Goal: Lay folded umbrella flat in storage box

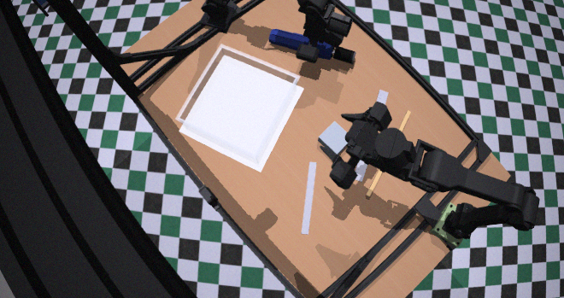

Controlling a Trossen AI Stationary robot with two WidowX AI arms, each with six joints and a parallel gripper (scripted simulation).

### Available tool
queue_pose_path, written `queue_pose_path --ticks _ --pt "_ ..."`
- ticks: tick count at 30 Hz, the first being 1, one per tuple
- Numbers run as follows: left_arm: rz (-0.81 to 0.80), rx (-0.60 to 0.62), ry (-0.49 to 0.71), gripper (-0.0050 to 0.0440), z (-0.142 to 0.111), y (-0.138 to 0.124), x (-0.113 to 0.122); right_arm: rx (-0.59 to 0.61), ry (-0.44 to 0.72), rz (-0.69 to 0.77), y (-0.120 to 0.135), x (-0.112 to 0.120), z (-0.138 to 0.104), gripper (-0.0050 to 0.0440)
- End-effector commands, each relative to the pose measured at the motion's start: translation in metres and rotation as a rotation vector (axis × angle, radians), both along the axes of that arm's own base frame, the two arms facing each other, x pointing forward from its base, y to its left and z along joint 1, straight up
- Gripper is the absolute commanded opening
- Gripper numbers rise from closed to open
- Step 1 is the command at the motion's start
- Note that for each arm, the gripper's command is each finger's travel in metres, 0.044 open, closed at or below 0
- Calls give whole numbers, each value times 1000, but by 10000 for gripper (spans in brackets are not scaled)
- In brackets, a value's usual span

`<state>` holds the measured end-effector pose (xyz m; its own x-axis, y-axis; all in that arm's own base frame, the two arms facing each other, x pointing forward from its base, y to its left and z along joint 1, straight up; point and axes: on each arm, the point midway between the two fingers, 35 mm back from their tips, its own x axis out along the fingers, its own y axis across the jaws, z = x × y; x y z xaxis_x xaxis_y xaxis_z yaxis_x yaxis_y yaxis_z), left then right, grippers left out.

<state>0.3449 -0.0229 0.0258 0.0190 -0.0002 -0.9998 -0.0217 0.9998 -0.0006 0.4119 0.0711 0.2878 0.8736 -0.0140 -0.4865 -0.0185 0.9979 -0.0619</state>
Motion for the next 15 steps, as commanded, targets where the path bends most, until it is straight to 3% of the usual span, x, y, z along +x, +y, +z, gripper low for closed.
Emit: queue_pose_path --ticks 1,6,9,15 --pt "5 0 19 400 -12 1 -4 1 2 4 1 0 -1 400" --pt "5 0 19 400 -14 1 -5 1 2 4 1 0 -1 400" --pt "5 0 19 328 -14 1 -5 1 2 4 1 0 -1 400" --pt "5 0 19 295 -14 1 -5 1 2 4 1 0 -1 400"
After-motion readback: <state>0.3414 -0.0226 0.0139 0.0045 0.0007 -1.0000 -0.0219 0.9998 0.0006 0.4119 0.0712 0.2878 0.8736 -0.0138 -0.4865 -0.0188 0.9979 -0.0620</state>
